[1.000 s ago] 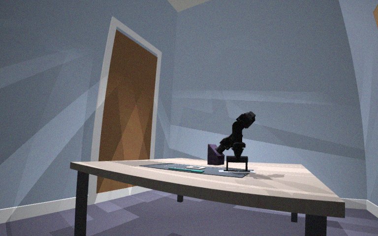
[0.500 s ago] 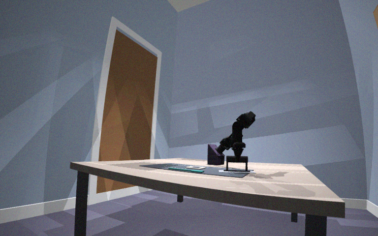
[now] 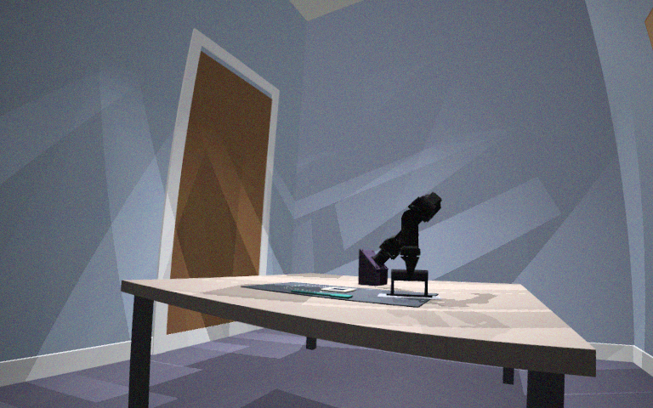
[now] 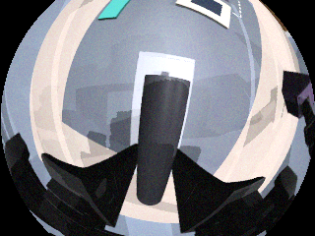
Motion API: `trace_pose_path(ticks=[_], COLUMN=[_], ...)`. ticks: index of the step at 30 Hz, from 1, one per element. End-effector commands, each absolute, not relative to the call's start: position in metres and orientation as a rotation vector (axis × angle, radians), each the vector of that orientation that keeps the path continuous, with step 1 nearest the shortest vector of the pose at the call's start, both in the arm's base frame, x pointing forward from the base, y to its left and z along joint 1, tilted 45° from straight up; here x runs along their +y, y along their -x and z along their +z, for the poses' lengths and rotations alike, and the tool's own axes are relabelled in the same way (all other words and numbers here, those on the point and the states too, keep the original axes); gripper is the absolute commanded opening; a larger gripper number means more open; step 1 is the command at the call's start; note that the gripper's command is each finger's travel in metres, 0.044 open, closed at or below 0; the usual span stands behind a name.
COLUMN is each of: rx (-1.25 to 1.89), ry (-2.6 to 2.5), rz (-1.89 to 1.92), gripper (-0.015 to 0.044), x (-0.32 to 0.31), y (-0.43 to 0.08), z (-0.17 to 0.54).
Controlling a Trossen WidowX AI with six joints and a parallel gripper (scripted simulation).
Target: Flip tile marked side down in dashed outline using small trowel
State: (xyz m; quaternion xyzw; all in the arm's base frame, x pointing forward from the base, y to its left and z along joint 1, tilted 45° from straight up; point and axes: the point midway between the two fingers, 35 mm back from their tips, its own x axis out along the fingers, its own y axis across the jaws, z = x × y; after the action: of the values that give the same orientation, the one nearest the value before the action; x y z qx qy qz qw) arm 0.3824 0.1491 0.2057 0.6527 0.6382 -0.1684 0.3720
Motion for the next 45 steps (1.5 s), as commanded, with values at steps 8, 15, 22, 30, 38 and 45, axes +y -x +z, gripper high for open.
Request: trace_pose_path(ticks=[8,15,22,30,38,45], rx=[1.628,1.605,1.587,1.587,1.587,1.587], ry=[-1.903,-2.046,-2.115,-2.115,-2.115,-2.115], rz=[-0.729,-0.930,-1.034,-1.034,-1.034,-1.034], gripper=[0.0130,0.0130,0.0130,0.0270,0.0270,0.0270], x=[0.1486,0.1485,0.1485,0.1485,0.1485,0.1485], y=[-0.3824,-0.3824,-0.3824,-0.3824,-0.3824,-0.3824], z=[0.2055,0.2055,0.2055,0.2055,0.2055,0.2055])
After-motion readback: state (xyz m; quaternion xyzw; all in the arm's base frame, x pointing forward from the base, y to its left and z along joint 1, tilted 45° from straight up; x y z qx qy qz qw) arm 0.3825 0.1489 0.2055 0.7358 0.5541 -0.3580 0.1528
